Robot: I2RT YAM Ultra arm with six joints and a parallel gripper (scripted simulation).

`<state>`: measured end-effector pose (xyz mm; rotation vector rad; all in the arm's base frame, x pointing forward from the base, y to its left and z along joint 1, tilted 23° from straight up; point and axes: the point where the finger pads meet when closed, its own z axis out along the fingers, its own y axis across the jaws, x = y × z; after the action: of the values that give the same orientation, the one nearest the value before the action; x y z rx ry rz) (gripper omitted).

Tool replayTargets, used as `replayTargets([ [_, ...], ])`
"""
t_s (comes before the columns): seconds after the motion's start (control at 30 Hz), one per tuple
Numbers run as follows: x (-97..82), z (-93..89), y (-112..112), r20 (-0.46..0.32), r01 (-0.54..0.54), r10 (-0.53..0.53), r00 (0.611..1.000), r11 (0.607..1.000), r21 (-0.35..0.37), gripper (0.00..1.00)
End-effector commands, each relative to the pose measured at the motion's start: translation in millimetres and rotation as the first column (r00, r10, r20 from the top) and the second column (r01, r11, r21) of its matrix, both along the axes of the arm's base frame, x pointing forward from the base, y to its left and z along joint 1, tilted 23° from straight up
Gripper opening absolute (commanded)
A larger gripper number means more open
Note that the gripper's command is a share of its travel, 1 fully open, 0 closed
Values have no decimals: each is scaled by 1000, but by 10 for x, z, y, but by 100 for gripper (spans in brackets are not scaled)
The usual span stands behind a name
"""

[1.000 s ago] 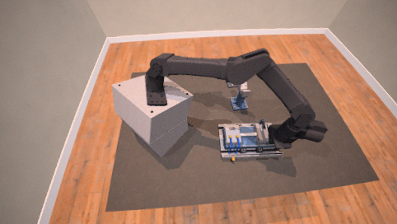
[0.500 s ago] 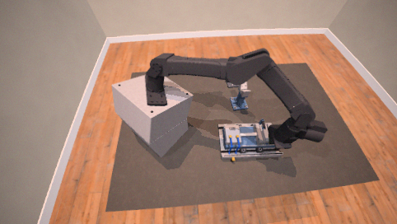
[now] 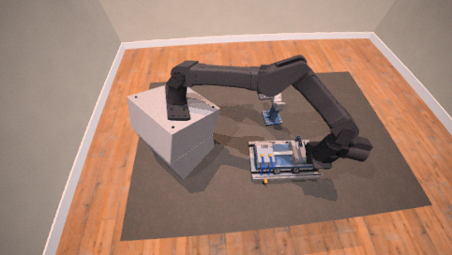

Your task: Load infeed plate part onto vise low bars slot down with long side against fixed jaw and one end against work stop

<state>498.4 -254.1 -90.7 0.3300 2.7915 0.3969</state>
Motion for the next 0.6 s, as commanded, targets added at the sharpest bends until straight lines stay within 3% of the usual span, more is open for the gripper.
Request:
replayTargets([
  [0.0,-3,-20,-39,1,10,-10,1000,1000,-7,0],
  [0.57,21,99,-15,12,8,-8,1000,1000,-15,0],
])
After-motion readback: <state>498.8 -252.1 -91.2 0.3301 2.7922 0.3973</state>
